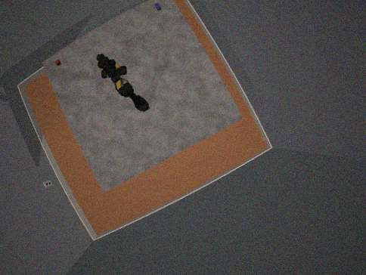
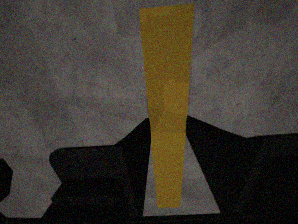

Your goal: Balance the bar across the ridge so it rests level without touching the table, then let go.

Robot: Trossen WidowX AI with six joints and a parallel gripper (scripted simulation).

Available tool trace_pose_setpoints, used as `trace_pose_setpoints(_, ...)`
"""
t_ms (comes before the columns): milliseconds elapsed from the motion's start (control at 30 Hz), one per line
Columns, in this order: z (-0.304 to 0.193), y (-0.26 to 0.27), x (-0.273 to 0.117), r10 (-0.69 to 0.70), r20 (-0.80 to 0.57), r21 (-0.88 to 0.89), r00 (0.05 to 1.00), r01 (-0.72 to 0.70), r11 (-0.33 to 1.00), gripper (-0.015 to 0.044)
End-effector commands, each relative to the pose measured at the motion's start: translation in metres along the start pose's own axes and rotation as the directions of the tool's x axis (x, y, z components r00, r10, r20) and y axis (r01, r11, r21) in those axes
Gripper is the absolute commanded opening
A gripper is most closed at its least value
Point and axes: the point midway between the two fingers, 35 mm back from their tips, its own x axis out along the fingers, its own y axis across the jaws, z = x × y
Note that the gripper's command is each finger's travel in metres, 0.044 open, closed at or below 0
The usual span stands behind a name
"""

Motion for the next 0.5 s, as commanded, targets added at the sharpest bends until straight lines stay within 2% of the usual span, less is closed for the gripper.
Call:
trace_pose_setpoints(0, 0.0, 0.0005, 0.0, 0.004, -0.001, 0.001, 1.0, -0.004, 1.0, 0.0)
trace_pose_setpoints(467, 0.0, 0.0005, 0.0012, 0.004, -0.001, 0.001, 1.0, -0.004, 1.0, 0.0)
